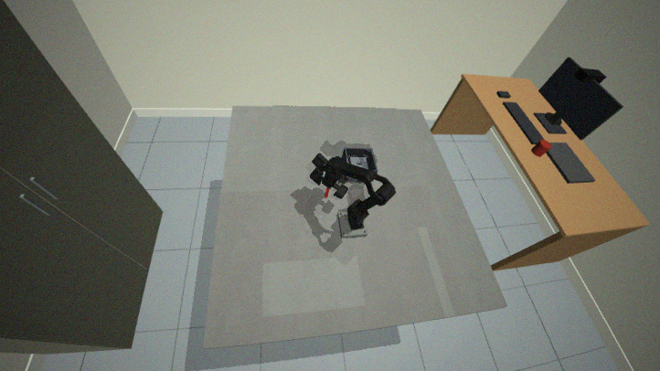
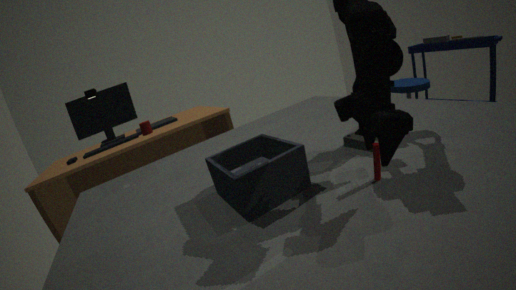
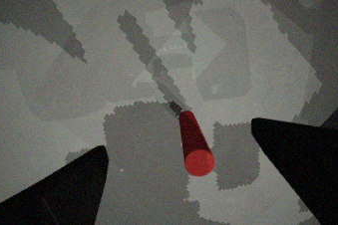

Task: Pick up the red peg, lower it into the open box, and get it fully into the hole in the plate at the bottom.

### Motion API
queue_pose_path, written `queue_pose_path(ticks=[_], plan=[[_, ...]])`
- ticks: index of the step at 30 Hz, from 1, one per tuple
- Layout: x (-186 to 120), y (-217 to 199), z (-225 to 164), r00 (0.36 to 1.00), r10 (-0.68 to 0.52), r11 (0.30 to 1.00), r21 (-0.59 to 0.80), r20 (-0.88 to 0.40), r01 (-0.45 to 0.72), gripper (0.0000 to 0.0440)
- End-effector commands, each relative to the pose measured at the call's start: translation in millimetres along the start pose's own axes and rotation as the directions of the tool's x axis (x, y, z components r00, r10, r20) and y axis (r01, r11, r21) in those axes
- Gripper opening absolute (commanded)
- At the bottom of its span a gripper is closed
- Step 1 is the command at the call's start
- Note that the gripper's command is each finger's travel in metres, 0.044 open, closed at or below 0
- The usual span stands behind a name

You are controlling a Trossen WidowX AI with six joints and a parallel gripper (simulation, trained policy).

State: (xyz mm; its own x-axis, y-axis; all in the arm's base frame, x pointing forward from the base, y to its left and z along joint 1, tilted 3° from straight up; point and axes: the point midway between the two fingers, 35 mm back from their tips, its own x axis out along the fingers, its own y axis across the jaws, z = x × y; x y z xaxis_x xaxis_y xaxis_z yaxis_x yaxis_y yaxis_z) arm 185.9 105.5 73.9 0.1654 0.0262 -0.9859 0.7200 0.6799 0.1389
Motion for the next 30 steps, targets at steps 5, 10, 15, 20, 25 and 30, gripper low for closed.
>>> queue_pose_path(ticks=[5, 10, 15, 20, 25, 30], plan=[[31, -6, -1, 1.0, -0.002, 0.996, 0.087, 0.015, 0.001, 0.0417], [39, -12, -4, 1.0, -0.018, 0.991, 0.136, -0.005, 0.018, 0.0291], [39, -13, -6, 0.999, -0.022, 0.987, 0.157, -0.039, 0.028, 0.016], [39, -12, -6, 0.997, -0.022, 0.986, 0.165, -0.071, 0.033, 0.0029], [31, -10, 4, 0.999, -0.014, 0.989, 0.145, -0.041, 0.019, 0.0], [16, -7, 17, 1.0, 0.001, 0.995, 0.104, 0.018, -0.003, 0.0]])
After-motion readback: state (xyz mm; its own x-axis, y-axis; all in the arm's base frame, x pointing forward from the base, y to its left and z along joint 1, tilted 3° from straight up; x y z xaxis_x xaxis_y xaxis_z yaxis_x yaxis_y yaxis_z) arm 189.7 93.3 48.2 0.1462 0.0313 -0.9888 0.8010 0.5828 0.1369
